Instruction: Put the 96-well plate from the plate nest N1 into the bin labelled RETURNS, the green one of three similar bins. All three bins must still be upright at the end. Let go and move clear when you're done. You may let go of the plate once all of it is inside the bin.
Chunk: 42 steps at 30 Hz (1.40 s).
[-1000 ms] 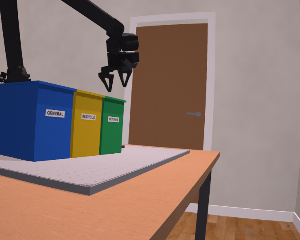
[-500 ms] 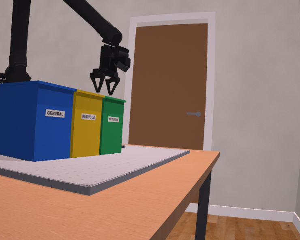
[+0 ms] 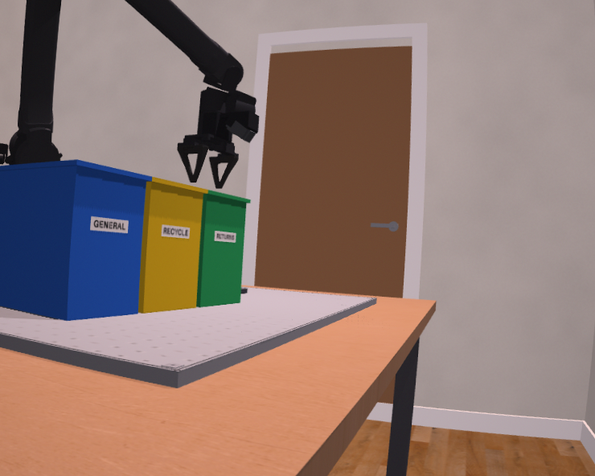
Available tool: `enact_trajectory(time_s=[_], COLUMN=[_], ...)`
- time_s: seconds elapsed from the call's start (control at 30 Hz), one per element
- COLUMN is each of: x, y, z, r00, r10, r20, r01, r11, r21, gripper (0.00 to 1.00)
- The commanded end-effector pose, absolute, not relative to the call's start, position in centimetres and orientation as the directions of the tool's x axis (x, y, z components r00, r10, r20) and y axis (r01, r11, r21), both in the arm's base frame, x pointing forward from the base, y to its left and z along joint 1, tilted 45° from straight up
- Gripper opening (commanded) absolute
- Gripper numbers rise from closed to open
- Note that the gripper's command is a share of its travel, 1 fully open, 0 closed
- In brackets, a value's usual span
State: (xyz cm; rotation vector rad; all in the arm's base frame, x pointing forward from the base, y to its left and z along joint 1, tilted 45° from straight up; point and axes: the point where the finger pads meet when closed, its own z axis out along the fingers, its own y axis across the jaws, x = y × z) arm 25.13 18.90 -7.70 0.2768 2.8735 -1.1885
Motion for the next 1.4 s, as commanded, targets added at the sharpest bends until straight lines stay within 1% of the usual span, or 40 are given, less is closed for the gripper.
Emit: enact_trajectory(time_s=[0.0, 0.2, 1.37], x=[26.1, 25.4, 25.1], y=[19.0, 17.8, 14.2], z=[-8.3, -8.9, -12.5], r00=[-0.978, -0.983, -0.983], r10=[0.18, 0.164, 0.164], r20=[-0.107, -0.082, -0.083], r01=[0.204, 0.174, 0.175], r11=[0.695, 0.689, 0.69], r21=[-0.69, -0.704, -0.703], gripper=[1.0, 1.0, 1.0])
